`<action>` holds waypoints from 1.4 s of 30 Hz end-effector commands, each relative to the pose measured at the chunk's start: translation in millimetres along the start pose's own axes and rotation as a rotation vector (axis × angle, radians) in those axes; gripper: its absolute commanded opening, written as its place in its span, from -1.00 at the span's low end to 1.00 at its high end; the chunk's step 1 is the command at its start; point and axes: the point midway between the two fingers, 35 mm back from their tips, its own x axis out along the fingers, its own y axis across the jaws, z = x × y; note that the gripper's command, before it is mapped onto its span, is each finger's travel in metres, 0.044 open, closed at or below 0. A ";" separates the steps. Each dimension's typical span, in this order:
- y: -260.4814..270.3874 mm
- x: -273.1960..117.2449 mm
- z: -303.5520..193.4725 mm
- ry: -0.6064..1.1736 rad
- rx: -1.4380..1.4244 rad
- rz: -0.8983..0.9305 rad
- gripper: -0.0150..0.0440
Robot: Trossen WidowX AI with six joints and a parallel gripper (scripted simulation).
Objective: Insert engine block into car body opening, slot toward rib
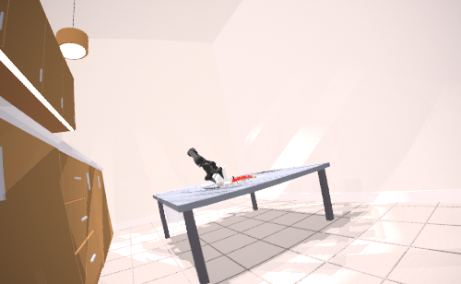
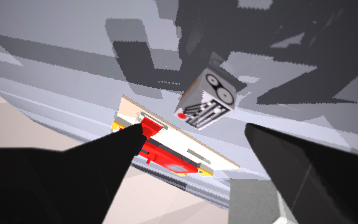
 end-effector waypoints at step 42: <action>6.9 2.3 -12.9 -0.069 -1.483 -0.381 1.00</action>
